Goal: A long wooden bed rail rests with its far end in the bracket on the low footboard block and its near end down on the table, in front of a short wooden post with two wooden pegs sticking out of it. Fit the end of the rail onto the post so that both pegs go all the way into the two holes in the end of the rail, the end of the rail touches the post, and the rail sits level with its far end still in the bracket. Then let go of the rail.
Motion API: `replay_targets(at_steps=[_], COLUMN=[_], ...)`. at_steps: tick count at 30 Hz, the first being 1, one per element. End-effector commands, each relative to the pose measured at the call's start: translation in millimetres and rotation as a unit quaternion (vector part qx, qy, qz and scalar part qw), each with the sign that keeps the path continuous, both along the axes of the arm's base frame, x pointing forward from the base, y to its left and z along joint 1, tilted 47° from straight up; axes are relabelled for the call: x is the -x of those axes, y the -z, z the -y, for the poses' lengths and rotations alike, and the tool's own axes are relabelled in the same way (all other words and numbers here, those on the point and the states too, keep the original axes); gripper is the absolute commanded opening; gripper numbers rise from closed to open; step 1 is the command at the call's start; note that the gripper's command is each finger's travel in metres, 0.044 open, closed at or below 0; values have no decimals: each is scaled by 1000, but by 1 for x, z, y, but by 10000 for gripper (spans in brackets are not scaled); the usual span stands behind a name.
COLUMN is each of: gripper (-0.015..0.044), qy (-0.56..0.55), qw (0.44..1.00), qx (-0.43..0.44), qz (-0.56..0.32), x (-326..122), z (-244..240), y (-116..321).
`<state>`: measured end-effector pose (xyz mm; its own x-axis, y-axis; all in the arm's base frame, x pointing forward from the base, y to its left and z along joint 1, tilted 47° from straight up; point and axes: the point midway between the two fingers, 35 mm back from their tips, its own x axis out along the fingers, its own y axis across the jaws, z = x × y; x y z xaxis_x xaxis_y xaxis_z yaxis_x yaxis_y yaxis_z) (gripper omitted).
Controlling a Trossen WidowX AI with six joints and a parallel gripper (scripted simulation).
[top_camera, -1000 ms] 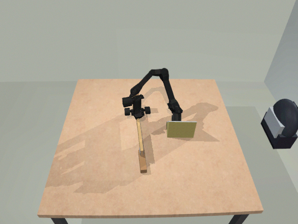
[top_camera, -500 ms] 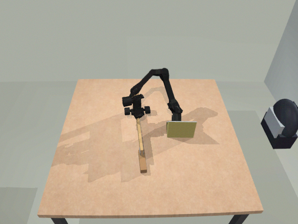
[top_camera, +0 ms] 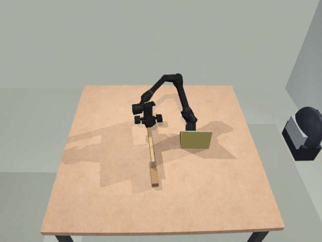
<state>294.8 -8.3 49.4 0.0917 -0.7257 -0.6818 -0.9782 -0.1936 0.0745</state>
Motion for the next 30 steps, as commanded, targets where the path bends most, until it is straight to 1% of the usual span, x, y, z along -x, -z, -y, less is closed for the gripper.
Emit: replay_targets(at_steps=[1, 18, 30], gripper=[0, 0, 315], qy=[-2, -2, 0], qw=[1000, 1000, 1000], qx=[0, 0, 0], qz=[-1, -1, 0], x=[-1, -2, -1], z=[0, 4, 4], y=[-2, -6, -4])
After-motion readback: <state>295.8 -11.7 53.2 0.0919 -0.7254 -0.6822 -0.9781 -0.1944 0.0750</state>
